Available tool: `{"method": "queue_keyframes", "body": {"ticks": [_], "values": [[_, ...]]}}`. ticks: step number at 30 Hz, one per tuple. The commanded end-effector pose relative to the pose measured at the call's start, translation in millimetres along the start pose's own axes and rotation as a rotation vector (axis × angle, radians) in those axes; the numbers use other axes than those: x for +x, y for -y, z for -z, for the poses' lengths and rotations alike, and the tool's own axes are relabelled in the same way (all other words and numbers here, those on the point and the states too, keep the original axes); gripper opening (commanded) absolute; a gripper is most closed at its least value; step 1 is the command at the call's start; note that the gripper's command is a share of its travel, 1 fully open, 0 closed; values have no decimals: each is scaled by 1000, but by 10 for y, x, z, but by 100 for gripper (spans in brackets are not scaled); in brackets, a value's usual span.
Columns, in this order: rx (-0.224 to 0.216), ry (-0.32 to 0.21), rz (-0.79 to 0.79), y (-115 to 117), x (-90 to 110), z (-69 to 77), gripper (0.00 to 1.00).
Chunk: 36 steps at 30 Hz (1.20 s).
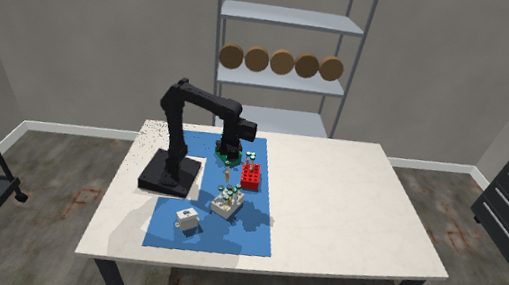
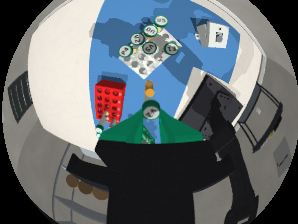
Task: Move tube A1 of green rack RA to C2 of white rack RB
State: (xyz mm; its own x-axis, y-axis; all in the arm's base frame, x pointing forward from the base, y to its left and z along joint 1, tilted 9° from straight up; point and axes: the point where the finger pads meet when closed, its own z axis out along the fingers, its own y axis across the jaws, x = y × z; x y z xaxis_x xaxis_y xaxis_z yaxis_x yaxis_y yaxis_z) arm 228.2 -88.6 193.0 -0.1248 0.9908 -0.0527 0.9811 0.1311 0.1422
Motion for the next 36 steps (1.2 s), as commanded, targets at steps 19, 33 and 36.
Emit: {"method": "queue_keyframes", "body": {"ticks": [19, 33, 36], "values": [[-18, 12, 4, -239, -231, 52, 0], [-18, 12, 4, -380, -372, 56, 0], [-18, 12, 4, -415, -408, 57, 0]]}}
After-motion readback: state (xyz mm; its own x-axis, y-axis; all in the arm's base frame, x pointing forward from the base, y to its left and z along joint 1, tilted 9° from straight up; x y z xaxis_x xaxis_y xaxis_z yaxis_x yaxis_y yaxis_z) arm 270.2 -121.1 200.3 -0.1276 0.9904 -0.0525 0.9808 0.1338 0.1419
